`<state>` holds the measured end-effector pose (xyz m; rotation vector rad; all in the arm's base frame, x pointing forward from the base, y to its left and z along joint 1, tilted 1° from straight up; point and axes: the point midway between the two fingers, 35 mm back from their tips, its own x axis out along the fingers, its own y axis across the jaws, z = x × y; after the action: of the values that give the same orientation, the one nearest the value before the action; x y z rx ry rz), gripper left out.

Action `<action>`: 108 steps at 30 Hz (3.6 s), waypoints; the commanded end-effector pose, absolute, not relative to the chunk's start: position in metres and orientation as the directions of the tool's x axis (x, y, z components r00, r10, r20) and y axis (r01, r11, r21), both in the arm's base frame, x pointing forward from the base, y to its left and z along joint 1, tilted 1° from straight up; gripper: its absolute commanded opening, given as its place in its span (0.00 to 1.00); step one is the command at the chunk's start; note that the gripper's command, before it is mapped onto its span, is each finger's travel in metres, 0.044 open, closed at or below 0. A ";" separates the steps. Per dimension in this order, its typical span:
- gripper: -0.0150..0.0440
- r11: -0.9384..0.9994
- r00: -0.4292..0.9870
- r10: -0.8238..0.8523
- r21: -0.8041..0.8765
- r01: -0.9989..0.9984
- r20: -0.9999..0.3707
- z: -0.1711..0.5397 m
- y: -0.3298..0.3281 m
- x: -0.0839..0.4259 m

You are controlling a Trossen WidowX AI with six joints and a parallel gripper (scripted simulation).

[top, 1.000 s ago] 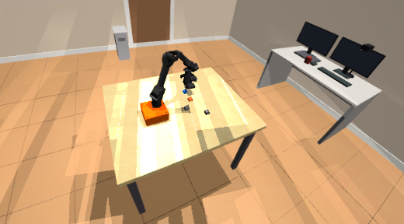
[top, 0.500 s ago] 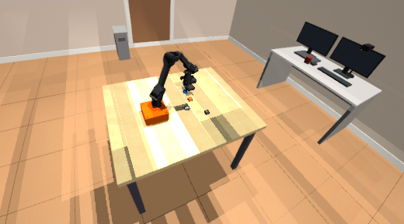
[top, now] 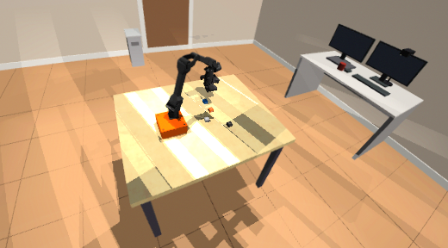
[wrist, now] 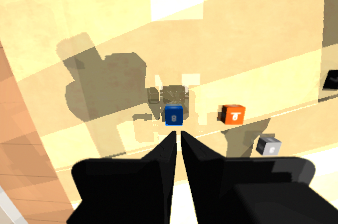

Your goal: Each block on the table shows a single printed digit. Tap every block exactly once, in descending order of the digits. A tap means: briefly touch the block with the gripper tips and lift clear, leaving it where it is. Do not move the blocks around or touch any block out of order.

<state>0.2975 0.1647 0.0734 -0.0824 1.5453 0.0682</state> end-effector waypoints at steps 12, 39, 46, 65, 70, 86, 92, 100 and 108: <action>0.29 0.998 0.036 0.021 0.019 -0.066 -0.999 0.102 0.110 0.334; 0.29 0.995 0.041 -0.031 -0.035 -0.090 -0.999 0.049 -0.136 0.377; 0.29 0.995 0.041 -0.031 -0.034 -0.090 -0.999 0.025 -0.136 0.376; 0.29 0.995 0.041 -0.031 -0.034 -0.090 -0.999 -0.004 -0.137 0.377; 0.29 0.995 0.041 -0.031 -0.034 -0.090 -0.999 -0.004 -0.137 0.377; 0.29 0.995 0.041 -0.031 -0.034 -0.090 -0.999 0.107 -0.133 0.373; 0.29 0.995 0.041 -0.031 -0.034 -0.090 -0.999 0.107 -0.133 0.373; 0.29 0.996 0.037 -0.026 -0.029 -0.090 -0.999 0.112 -0.080 0.318; 0.29 0.996 0.031 -0.022 -0.025 -0.090 -0.999 0.098 -0.034 0.245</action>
<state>0.2657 -0.0439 0.1058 -0.0941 1.5322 0.0582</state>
